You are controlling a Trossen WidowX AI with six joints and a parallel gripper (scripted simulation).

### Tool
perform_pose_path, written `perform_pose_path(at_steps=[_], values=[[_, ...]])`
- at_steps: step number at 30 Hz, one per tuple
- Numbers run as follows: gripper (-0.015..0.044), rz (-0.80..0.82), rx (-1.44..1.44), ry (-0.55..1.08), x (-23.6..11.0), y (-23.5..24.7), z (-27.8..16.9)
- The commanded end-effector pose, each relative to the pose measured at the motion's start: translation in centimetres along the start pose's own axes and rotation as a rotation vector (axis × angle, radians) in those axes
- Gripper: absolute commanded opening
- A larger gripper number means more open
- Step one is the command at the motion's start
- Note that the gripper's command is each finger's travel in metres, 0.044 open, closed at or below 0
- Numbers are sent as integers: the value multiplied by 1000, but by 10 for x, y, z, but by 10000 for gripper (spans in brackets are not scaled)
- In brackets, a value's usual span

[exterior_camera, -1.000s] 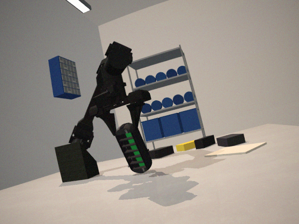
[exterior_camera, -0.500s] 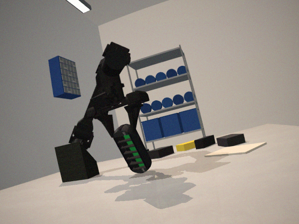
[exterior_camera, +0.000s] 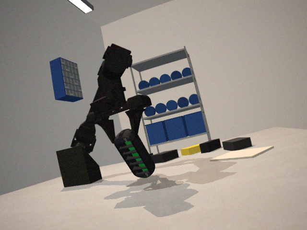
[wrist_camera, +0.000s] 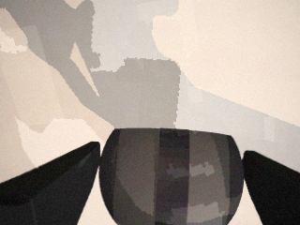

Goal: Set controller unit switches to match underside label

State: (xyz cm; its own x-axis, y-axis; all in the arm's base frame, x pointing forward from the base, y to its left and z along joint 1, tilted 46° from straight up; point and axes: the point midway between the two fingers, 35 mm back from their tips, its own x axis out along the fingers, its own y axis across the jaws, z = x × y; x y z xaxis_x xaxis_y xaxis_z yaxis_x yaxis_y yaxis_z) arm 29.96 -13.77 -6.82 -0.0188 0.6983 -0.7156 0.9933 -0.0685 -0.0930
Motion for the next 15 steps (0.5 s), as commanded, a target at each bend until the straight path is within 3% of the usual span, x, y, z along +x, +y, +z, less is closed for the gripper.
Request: perform_pose_path(at_steps=[1, 15], values=[[338, -15, -3, 5, 7, -1, 3], [338, -15, -3, 5, 13, -1, 12]])
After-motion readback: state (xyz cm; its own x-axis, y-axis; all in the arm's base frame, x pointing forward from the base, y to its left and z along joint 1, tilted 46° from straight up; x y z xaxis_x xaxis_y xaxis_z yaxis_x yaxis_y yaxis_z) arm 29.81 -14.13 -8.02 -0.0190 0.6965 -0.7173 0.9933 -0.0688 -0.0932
